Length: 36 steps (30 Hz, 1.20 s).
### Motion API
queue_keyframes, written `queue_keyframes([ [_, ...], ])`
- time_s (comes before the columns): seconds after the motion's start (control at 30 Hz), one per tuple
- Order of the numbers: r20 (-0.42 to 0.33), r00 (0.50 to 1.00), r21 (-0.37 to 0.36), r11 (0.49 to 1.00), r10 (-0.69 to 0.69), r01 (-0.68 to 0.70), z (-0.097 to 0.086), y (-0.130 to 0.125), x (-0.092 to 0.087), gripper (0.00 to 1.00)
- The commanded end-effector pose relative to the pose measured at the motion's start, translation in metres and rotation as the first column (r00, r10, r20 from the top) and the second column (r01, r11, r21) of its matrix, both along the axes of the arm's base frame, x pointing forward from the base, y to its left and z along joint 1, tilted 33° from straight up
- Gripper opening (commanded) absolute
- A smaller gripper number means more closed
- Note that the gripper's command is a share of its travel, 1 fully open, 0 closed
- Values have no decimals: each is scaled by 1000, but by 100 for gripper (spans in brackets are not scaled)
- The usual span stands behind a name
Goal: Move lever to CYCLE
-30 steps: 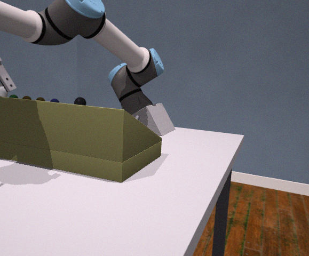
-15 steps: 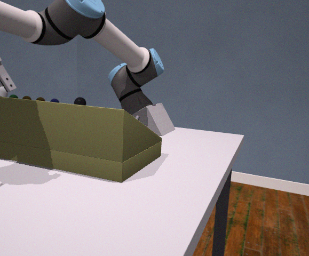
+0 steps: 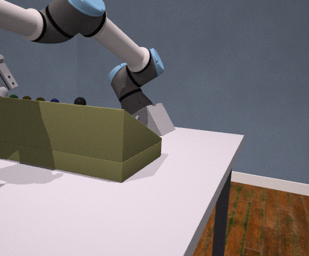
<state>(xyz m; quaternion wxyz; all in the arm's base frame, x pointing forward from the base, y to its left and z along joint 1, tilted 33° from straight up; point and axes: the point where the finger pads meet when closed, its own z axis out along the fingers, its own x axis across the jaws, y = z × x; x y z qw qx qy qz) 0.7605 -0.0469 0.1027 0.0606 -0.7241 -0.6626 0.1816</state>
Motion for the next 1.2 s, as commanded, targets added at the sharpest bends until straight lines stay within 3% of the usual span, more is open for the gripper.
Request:
queue_keyframes([
  [0.0,1,1000,2,1000,22,-22,3,5,-1,100],
  [0.3,-4,989,12,988,151,-151,15,26,-7,100],
  [0.63,-14,941,28,941,338,-338,31,58,-22,100],
  [0.87,-29,842,46,842,538,-537,47,93,-43,100],
  [1.07,-47,702,67,704,710,-707,61,125,-71,100],
  [1.13,-47,702,67,704,710,-707,61,125,-71,100],
  [1.17,-51,674,71,676,737,-734,63,131,-76,100],
])
